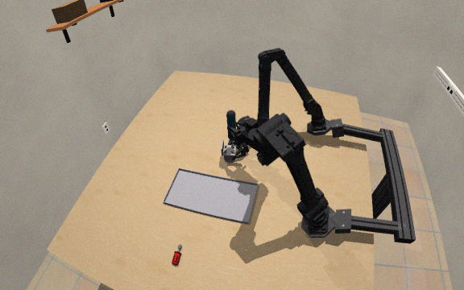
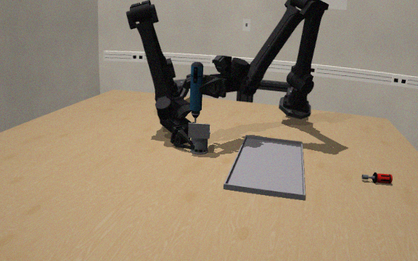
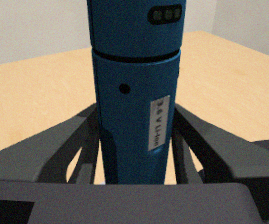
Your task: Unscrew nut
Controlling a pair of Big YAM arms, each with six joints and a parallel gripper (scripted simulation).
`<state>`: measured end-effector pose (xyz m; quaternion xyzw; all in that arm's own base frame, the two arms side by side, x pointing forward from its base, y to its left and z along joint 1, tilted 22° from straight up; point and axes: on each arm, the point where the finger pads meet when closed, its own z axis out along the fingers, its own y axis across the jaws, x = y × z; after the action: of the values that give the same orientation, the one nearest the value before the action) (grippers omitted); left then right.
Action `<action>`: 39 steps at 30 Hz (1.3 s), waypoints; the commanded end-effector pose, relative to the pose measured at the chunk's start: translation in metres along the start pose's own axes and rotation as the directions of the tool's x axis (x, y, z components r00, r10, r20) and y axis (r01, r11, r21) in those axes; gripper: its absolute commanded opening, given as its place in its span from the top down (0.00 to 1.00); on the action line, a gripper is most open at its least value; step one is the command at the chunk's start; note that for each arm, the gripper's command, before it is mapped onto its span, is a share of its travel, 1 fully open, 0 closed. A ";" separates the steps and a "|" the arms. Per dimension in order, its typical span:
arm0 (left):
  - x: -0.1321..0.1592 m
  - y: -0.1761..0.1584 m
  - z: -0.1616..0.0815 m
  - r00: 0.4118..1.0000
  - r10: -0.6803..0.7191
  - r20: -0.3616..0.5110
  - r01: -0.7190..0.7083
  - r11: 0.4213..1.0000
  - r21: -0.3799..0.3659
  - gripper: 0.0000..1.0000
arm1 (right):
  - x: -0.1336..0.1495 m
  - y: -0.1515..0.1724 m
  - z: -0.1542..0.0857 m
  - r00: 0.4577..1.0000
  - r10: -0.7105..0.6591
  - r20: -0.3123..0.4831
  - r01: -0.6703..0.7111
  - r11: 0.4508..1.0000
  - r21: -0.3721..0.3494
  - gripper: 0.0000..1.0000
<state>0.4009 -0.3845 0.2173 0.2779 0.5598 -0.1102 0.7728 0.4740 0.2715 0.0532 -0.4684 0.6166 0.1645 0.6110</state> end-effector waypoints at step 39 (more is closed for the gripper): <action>-0.026 -0.003 0.009 0.999 0.003 0.038 -0.003 1.000 -0.002 0.58 | -0.006 -0.004 0.003 1.000 -0.006 0.013 0.006 1.000 0.006 0.41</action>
<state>0.4003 -0.3850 0.2183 0.2796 0.5618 -0.1088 0.7710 0.4740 0.2715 0.0532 -0.4684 0.6166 0.1645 0.6110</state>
